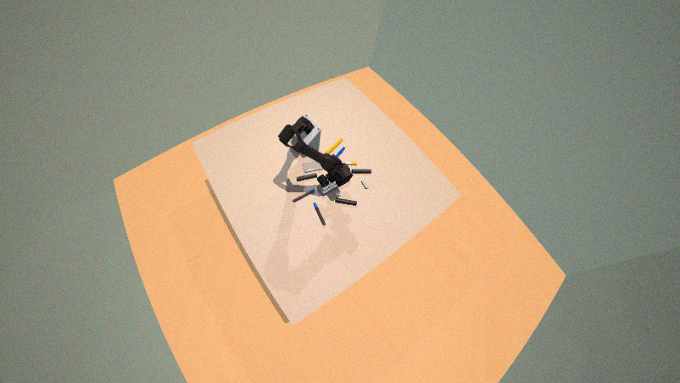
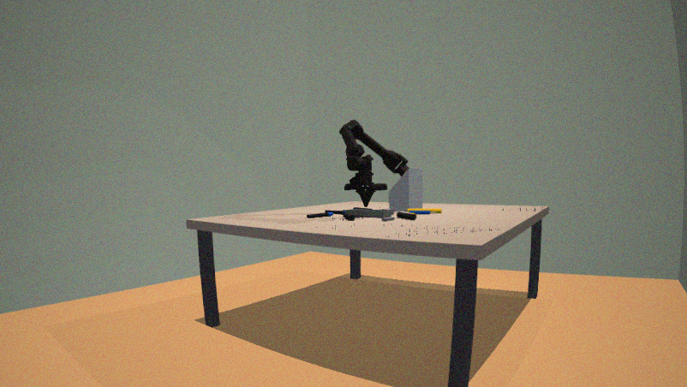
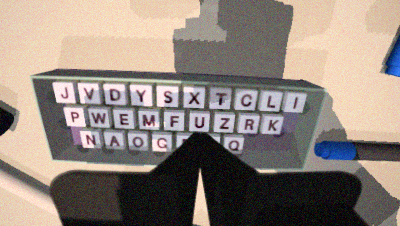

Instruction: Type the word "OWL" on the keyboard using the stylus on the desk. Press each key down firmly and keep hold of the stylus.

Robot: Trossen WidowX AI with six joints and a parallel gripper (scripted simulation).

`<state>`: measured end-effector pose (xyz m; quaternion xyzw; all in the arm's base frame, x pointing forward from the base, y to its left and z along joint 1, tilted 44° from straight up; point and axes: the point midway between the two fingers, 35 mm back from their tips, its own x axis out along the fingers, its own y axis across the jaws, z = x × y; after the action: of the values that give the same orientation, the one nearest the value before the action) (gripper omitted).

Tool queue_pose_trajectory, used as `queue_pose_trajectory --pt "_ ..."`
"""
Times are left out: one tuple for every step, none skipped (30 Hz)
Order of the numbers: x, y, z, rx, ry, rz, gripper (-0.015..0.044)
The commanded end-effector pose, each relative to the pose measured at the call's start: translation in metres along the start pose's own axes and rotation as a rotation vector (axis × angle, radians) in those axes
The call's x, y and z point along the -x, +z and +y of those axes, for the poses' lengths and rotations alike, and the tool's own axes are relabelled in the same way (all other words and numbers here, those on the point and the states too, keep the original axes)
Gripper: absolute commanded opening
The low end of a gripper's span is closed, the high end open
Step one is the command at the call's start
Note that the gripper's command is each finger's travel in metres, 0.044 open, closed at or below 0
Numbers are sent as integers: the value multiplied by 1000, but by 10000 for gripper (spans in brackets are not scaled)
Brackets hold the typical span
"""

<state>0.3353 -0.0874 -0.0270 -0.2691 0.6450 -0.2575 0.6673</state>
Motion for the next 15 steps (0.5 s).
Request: queue_pose_trajectory --pt "0 -1 -45 -20 -5 -1 0" --pt "0 -1 -47 -20 -5 -1 0" --pt "0 -1 -47 -20 -5 -1 0" --pt "0 -1 -47 -20 -5 -1 0" --pt "0 -1 -47 -20 -5 -1 0" --pt "0 -1 -47 -20 -5 -1 0" --pt "0 -1 -47 -20 -5 -1 0" --pt "0 -1 -47 -20 -5 -1 0" --pt "0 -1 -47 -20 -5 -1 0" --pt "0 -1 -47 -20 -5 -1 0" --pt "0 -1 -47 -20 -5 -1 0" --pt "0 -3 -46 -19 -5 -1 0" --pt "0 -7 -41 -19 -5 -1 0" --pt "0 -15 -34 -19 -4 0 0" --pt "0 -23 -26 -19 -4 0 0"
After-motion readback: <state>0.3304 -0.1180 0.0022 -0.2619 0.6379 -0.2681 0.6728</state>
